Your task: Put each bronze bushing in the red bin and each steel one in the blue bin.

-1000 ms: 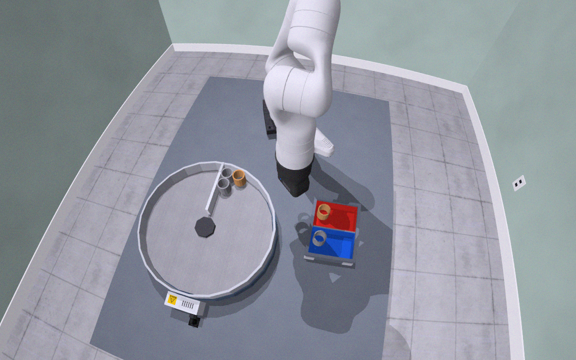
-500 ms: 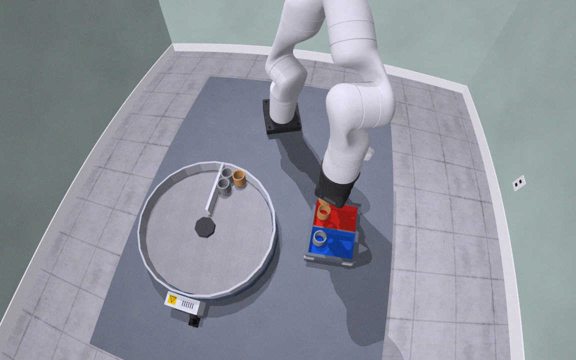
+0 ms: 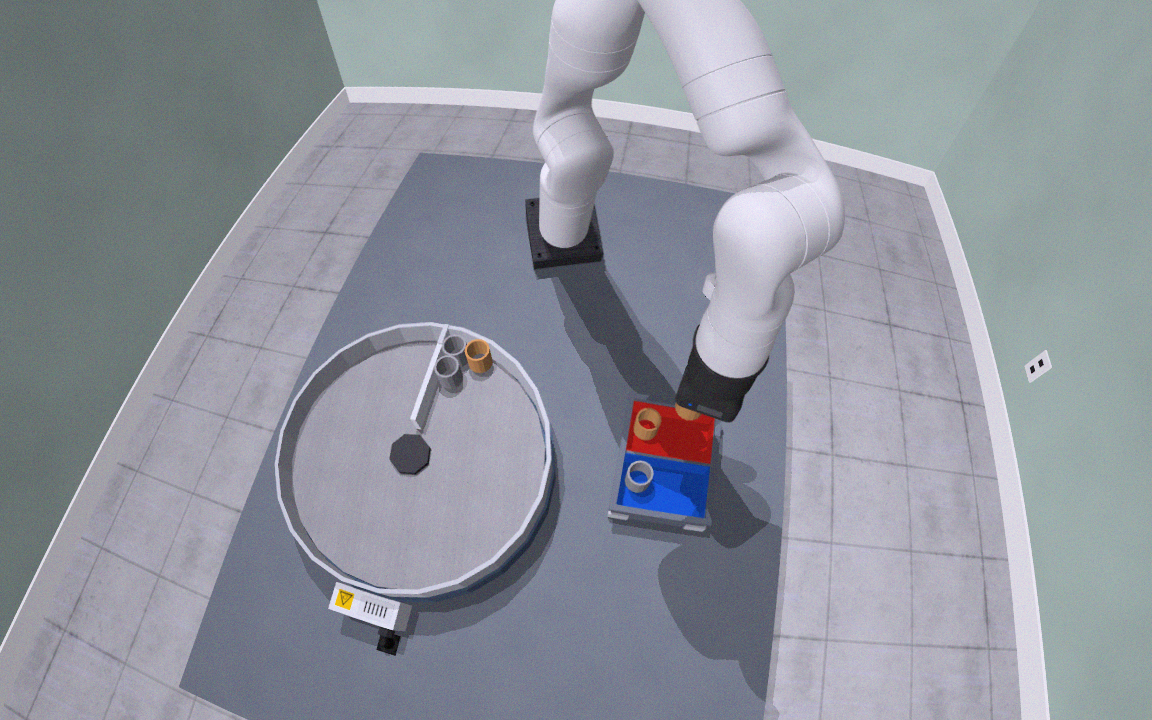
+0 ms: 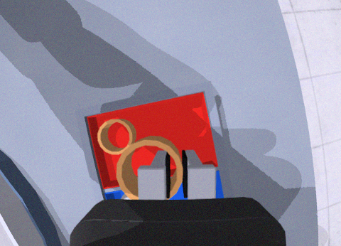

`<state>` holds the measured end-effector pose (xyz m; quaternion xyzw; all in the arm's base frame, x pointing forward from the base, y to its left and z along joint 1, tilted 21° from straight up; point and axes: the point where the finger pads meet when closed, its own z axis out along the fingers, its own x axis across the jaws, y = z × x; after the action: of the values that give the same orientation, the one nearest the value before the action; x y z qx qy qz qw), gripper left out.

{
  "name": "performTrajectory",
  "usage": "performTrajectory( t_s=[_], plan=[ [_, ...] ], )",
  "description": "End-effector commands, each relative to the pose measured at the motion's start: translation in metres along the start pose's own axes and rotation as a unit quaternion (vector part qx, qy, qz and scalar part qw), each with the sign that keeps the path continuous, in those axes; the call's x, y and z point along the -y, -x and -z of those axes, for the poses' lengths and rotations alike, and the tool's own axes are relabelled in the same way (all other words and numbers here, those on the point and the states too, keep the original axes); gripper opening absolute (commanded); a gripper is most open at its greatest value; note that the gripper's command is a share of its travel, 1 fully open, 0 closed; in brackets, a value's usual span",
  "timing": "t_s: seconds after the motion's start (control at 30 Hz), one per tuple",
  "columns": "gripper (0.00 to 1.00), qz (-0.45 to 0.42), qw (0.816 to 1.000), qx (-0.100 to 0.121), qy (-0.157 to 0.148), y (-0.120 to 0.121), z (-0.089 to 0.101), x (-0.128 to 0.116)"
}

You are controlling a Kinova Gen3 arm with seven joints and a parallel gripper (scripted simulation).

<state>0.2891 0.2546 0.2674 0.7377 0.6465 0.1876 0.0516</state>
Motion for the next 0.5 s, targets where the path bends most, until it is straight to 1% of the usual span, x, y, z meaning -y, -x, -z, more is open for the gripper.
performTrajectory(
  t_s=[0.0,0.1,0.47],
  plan=[
    [0.00,-0.005,1.000,0.004,-0.001,0.0018,-0.0005,-0.0031],
    [0.00,-0.013,1.000,0.010,-0.004,0.0060,-0.0016,-0.0088],
    [0.00,-0.013,1.000,0.010,-0.004,0.0060,-0.0016,-0.0088]
  ],
)
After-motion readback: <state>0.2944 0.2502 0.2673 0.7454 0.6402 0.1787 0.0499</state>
